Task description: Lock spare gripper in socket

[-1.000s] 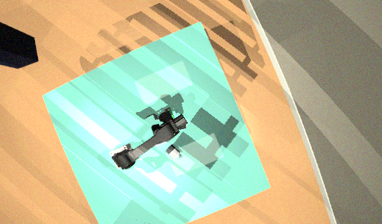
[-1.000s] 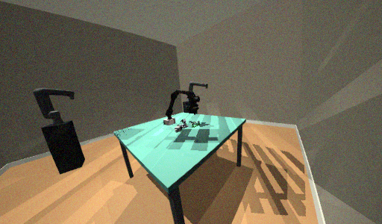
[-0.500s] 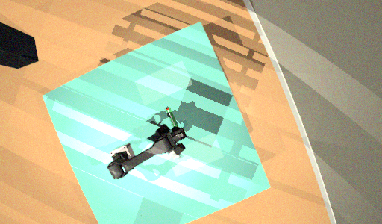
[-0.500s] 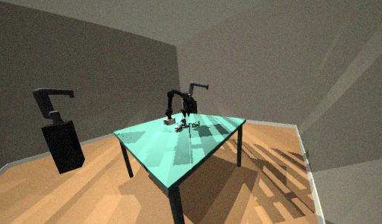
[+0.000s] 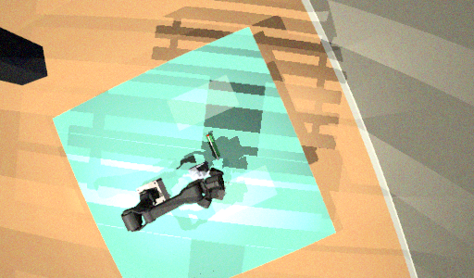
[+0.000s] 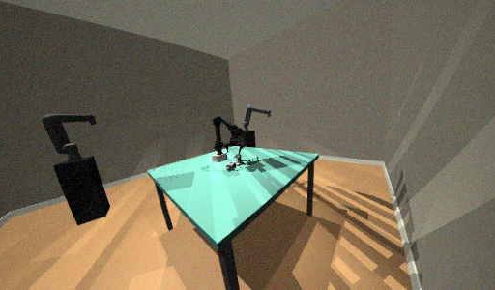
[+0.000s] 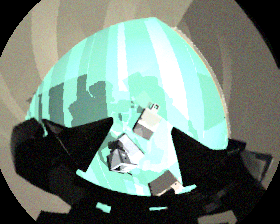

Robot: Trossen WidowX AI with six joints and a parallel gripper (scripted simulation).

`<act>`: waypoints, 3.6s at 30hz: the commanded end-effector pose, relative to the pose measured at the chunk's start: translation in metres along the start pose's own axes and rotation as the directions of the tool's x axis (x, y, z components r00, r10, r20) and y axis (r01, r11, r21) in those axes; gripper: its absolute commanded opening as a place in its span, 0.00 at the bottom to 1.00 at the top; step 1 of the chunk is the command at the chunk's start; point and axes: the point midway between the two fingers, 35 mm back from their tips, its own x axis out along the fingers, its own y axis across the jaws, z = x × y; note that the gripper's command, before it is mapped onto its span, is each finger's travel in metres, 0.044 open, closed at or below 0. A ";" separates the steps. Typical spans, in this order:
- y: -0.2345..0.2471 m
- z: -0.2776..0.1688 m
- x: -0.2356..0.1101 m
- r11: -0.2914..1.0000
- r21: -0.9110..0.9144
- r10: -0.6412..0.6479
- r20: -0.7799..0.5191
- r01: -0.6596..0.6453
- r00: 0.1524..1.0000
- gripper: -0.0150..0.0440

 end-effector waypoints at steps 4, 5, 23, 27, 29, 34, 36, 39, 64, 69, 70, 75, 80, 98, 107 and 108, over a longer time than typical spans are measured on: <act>-0.033 0.000 0.006 0.921 0.389 -0.057 0.088 0.018 0.994 1.00; -0.033 0.000 0.006 0.921 0.389 -0.057 0.088 0.018 0.994 1.00; -0.026 -0.027 0.069 0.921 0.389 -0.057 0.085 0.019 0.995 1.00; -0.025 -0.028 0.072 0.921 0.389 -0.057 0.085 0.019 0.995 1.00; -0.025 -0.029 0.074 0.921 0.389 -0.057 0.085 0.019 0.995 1.00; -0.023 -0.032 0.082 0.921 0.389 -0.057 0.085 0.019 0.995 1.00; -0.023 -0.033 0.085 0.921 0.389 -0.057 0.085 0.019 0.995 1.00; -0.022 -0.035 0.090 0.921 0.389 -0.057 0.085 0.019 0.995 1.00; -0.019 -0.051 0.123 0.921 0.389 -0.057 0.085 0.020 0.995 1.00; -0.019 -0.051 0.123 0.921 0.389 -0.057 0.085 0.020 0.995 1.00; -0.019 -0.051 0.123 0.921 0.389 -0.057 0.085 0.020 0.995 0.96; -0.019 -0.051 0.123 0.921 0.389 -0.057 0.085 0.020 0.995 0.73; -0.019 -0.051 0.123 0.921 0.389 -0.057 0.085 0.020 0.995 0.64; -0.022 -0.024 0.075 0.921 0.389 -0.057 0.085 0.019 0.995 0.25; -0.031 -0.008 0.031 0.921 0.389 -0.056 0.085 0.019 0.995 0.25; -0.032 -0.007 0.026 0.921 0.389 -0.056 0.085 0.019 0.995 0.25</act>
